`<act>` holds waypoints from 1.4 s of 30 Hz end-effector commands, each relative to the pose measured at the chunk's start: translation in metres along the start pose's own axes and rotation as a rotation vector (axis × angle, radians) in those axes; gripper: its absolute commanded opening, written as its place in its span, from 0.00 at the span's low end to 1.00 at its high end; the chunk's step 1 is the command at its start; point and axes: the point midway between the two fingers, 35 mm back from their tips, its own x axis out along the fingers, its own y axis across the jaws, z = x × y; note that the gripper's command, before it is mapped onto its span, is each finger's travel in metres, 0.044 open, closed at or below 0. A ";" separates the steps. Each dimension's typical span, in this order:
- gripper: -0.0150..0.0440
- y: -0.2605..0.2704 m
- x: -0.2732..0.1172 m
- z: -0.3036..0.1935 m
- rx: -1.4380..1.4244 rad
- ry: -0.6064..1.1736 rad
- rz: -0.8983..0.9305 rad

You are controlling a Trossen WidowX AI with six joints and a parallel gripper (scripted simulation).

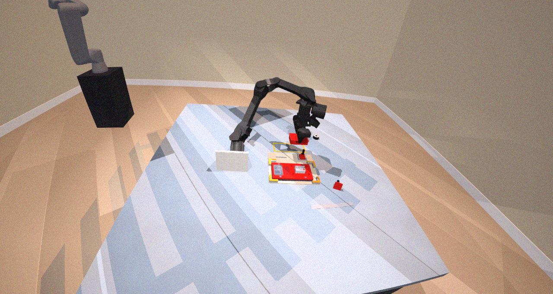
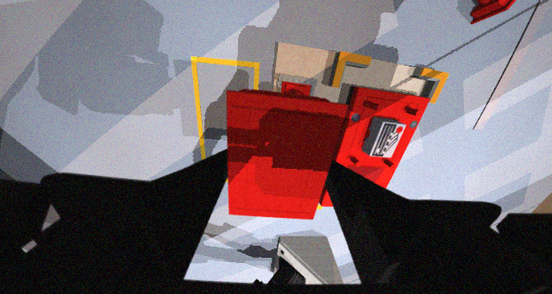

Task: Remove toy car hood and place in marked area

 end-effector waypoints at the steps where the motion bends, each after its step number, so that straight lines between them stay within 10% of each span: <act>1: 0.25 0.018 0.001 -0.005 0.005 0.003 0.009; 42: 0.25 0.066 0.013 -0.022 0.003 0.007 0.020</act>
